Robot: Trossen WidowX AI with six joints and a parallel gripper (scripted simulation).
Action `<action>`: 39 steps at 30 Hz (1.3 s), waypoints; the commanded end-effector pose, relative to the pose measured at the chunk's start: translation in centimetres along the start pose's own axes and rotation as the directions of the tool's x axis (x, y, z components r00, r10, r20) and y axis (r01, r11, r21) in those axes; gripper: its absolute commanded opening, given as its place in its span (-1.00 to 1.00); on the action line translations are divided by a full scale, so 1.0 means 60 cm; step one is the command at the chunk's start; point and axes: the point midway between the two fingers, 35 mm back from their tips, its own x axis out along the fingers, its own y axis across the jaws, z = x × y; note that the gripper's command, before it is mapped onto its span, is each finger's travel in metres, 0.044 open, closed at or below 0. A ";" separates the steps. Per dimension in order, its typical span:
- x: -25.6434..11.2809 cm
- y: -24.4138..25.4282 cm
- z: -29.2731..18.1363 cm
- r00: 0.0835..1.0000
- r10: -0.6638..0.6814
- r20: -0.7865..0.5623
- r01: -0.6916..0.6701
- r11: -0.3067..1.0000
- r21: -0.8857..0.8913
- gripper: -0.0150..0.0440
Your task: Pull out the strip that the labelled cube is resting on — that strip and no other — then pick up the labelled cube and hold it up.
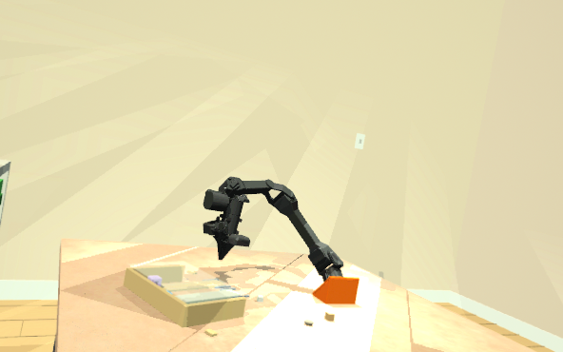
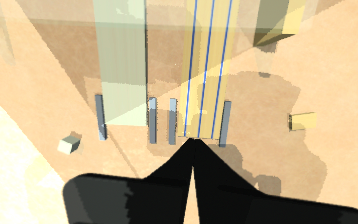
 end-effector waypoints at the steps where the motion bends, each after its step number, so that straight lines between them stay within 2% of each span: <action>1: 0.017 -0.022 -0.007 0.997 0.032 -0.077 -0.033 0.999 -0.015 -0.49; 39: 0.108 -0.021 -0.006 0.997 0.031 -0.076 -0.032 0.999 -0.015 -0.49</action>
